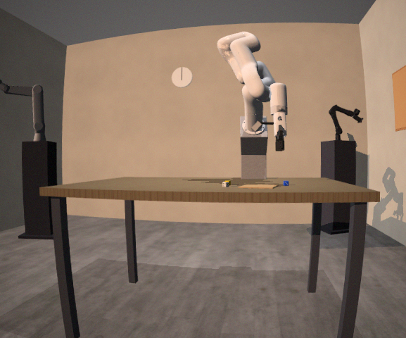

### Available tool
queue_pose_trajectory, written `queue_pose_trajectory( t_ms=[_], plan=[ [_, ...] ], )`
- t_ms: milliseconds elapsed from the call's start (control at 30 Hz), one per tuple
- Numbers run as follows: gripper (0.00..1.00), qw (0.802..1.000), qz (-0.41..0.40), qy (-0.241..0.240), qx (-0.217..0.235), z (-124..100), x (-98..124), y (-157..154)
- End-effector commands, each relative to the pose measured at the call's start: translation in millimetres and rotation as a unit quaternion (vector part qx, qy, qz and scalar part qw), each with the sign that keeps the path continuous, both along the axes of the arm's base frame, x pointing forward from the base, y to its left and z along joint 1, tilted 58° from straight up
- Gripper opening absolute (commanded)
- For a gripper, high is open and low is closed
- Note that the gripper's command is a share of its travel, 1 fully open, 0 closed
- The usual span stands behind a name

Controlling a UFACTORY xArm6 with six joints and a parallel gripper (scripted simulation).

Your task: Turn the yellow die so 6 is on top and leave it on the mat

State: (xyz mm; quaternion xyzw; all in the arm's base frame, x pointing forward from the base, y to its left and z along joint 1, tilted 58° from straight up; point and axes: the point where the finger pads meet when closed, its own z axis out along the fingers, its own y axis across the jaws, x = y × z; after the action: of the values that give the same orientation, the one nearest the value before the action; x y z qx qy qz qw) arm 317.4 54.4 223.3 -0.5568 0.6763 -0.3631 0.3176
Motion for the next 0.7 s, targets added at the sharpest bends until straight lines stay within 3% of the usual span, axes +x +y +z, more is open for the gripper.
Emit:
queue_pose_trajectory(
  t_ms=[0, 167, 433, 567, 667],
  plan=[
    [1.0, 1.0, -0.001, -0.001, -0.001, 1.3, 1.1, -2.2],
    [1.0, 1.0, -0.007, -0.001, -0.005, 1.8, 5.8, -10.7],
    [1.0, 0.999, -0.031, 0.007, -0.012, -1.2, 22.7, -53.3],
    [1.0, 0.999, -0.031, 0.007, -0.012, -1.2, 22.7, -53.3],
    [1.0, 0.999, -0.04, 0.014, -0.008, -5.1, 26.8, -74.7]
  ],
)
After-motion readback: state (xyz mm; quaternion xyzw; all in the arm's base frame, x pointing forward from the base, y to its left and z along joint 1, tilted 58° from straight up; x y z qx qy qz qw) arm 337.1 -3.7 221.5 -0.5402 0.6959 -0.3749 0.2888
